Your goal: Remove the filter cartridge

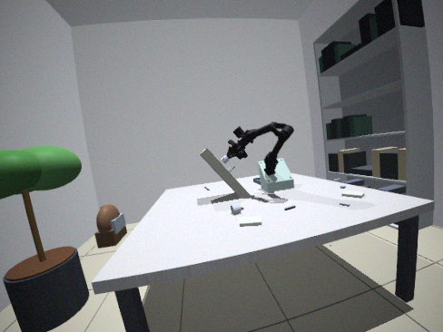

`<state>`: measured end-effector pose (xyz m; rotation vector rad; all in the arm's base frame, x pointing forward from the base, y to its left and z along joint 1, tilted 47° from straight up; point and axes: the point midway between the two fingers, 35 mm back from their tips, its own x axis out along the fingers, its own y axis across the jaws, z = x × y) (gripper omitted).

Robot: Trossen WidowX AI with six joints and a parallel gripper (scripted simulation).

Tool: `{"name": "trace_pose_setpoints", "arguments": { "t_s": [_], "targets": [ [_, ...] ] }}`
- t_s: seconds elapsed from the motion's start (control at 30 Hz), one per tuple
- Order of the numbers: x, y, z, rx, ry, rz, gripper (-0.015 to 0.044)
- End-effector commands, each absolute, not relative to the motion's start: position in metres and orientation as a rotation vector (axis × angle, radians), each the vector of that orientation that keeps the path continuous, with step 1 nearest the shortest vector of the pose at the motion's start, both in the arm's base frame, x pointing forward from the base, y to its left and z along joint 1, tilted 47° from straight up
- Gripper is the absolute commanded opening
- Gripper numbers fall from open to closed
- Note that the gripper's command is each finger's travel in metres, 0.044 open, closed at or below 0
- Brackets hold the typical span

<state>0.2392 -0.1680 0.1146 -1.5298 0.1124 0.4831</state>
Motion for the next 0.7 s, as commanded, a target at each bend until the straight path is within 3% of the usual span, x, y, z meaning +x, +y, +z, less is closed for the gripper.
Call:
{"name": "trace_pose_setpoints", "arguments": {
  "t_s": [0.0,0.27,0.4,0.67],
  "targets": [
    [0.236,-0.16,0.109,-1.534,0.111,0.479,0.0],
    [0.228,-0.142,0.095,-1.533,0.111,0.478,0.0],
    [0.23,-0.146,0.097,-1.527,0.108,0.483,0.0091],
    [0.23,-0.145,0.096,-1.528,0.109,0.482,0.0091]
  ]
}}
